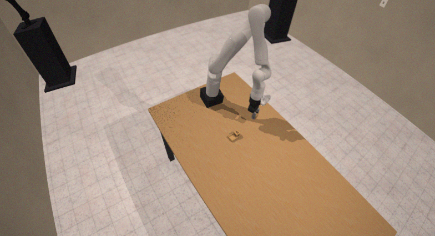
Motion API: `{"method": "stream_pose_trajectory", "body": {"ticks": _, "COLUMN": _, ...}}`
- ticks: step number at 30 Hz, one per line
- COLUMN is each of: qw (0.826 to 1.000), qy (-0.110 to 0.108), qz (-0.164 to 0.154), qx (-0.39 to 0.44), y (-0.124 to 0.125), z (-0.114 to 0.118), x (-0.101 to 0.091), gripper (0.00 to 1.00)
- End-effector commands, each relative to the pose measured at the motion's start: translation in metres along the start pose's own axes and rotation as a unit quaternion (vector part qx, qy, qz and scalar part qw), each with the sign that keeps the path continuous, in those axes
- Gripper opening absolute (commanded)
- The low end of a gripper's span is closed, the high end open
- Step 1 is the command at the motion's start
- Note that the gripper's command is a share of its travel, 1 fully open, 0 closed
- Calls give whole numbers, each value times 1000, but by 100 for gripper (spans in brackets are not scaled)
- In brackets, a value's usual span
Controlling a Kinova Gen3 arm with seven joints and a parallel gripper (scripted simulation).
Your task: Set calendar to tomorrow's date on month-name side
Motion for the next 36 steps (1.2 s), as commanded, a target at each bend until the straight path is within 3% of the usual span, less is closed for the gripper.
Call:
{"method": "stream_pose_trajectory", "body": {"ticks": 1, "qw": 1000, "qy": -3, "qz": 0, "qx": 2, "y": -1, "z": 4, "x": 8, "gripper": 60}}
{"method": "stream_pose_trajectory", "body": {"ticks": 23, "qw": 1000, "qy": -2, "qz": 0, "qx": 2, "y": 0, "z": 3, "x": 71, "gripper": 60}}
{"method": "stream_pose_trajectory", "body": {"ticks": 36, "qw": 1000, "qy": -2, "qz": 1, "qx": 2, "y": 1, "z": 3, "x": 88, "gripper": 60}}
Point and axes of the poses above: the point where the finger pads meet when closed, its own x axis out along the fingers, its own z axis across the jaws, y = z × x, the point moved 2 cm from there along -x, back along the fingers, and after that the axes turned 4 degrees about -x, right-handed, at the moved point
